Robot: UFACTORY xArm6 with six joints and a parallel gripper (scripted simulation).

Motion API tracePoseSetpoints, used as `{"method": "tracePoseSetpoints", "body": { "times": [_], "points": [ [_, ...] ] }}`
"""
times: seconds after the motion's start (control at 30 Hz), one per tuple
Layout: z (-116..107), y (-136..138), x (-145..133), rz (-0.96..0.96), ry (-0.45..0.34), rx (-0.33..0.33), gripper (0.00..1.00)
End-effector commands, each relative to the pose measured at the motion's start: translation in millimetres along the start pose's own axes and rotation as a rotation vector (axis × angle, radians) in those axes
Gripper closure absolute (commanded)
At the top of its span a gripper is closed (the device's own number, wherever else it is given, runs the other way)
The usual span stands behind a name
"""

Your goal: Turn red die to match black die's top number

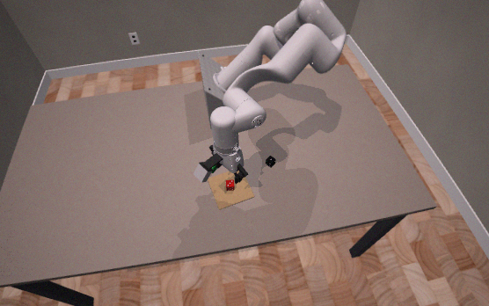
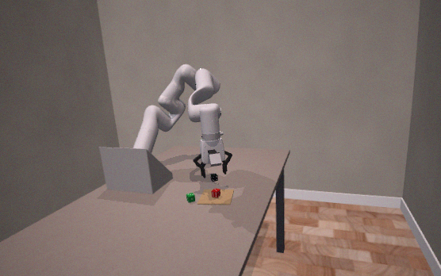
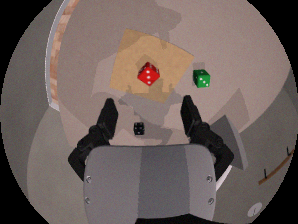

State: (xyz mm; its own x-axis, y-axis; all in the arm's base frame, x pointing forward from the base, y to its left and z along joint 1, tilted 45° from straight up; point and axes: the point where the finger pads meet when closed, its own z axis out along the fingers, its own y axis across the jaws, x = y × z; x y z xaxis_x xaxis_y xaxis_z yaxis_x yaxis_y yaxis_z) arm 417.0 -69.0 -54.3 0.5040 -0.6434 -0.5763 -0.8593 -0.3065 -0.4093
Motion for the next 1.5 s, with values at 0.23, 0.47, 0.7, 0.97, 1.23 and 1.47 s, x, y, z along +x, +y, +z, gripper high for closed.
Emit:
{"method": "tracePoseSetpoints", "body": {
  "times": [0.23,0.47,0.7,0.97,1.23,1.47],
  "points": [
    [-0.4,-0.4,0.7,0.308,0.002,-0.008,0.0],
    [0.2,-0.1,0.5,0.503,0.002,-0.008,0.0],
    [0.8,0.2,0.3,0.669,0.003,-0.008,0.0],
    [1.0,0.3,0.3,0.729,0.003,-0.008,0.0],
    [1.0,0.3,0.3,0.729,0.003,-0.008,0.53],
    [1.0,0.3,0.3,0.729,0.003,-0.008,0.53]
  ]
}}
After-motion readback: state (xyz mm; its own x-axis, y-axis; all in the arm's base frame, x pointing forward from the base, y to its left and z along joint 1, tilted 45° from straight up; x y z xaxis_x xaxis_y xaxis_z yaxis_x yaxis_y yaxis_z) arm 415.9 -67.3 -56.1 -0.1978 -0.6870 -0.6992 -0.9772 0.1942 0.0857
